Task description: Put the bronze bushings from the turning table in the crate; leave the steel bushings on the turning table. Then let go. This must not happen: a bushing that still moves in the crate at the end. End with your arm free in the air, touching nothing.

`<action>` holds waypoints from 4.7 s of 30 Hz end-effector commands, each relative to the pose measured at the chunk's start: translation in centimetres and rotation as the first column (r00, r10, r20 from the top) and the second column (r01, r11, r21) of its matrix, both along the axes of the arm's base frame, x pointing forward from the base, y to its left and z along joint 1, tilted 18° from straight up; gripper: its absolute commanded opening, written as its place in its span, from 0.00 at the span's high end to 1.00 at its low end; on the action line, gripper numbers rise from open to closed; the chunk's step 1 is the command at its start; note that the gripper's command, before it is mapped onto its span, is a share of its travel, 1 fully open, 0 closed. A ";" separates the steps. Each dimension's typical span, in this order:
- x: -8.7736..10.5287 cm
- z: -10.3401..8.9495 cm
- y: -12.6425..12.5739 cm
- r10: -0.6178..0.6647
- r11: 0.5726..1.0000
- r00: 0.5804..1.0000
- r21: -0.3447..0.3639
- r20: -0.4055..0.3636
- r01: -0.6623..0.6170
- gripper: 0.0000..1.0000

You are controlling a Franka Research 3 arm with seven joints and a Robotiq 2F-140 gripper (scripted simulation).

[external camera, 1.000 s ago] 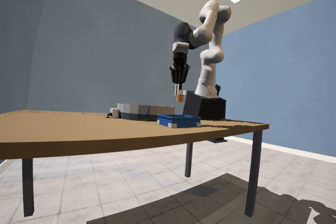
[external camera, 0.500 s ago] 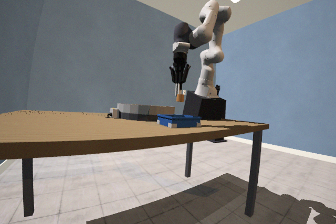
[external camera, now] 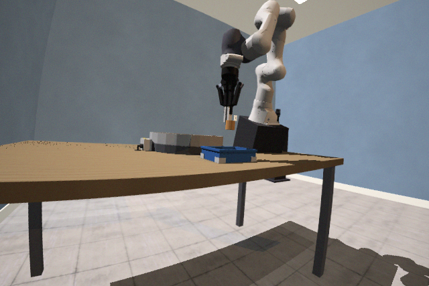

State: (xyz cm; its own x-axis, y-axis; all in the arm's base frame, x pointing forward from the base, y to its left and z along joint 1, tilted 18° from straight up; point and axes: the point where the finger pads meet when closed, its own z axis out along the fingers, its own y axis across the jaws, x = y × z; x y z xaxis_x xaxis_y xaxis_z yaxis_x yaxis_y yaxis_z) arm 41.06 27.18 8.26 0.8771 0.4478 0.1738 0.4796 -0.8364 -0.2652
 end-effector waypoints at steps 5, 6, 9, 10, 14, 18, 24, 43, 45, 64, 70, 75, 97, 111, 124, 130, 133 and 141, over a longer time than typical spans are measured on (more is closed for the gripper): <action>0.1 0.1 0.0 0.010 1.000 1.000 0.001 0.008 -0.010 1.00; 0.1 0.1 0.0 0.010 1.000 1.000 0.001 0.008 -0.010 1.00; 0.1 0.1 0.0 0.010 1.000 1.000 0.001 0.008 -0.010 1.00; 0.1 0.0 0.0 0.011 1.000 1.000 0.001 0.008 -0.011 1.00; 0.1 -0.8 0.3 0.013 1.000 1.000 0.004 0.005 -0.013 1.00; 0.2 -2.8 0.9 0.013 1.000 1.000 0.004 0.005 -0.013 1.00; 0.3 -5.0 1.7 0.013 1.000 1.000 0.004 0.005 -0.013 1.00; 0.4 -6.8 2.3 0.013 1.000 1.000 0.004 0.005 -0.013 1.00; 0.4 -6.8 2.3 0.013 1.000 1.000 0.004 0.005 -0.013 1.00; 0.4 -6.8 2.3 0.013 1.000 1.000 0.004 0.005 -0.013 1.00; 0.4 -6.8 2.3 0.013 1.000 1.000 0.004 0.005 -0.013 1.00; 0.4 -6.9 2.3 0.013 1.000 1.000 0.004 0.005 -0.013 1.00; 0.6 -9.7 3.2 0.013 1.000 1.000 0.004 0.005 -0.013 1.00; 0.7 -10.8 3.6 0.013 1.000 1.000 0.004 0.005 -0.013 1.00; 0.7 -10.8 3.6 0.013 1.000 1.000 0.004 0.005 -0.013 1.00; 0.7 -10.8 3.6 0.013 1.000 1.000 0.004 0.005 -0.013 1.00; 0.7 -10.8 3.6 0.013 1.000 1.000 0.004 0.005 -0.013 1.00; 0.7 -10.8 3.6 0.013 1.000 1.000 0.004 0.005 -0.013 1.00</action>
State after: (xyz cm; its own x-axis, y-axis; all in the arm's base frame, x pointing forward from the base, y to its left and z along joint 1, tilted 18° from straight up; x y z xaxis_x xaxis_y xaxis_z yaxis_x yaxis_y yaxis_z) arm 41.58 30.78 -2.54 0.8687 0.4621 0.1782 0.4947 -0.8272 -0.2665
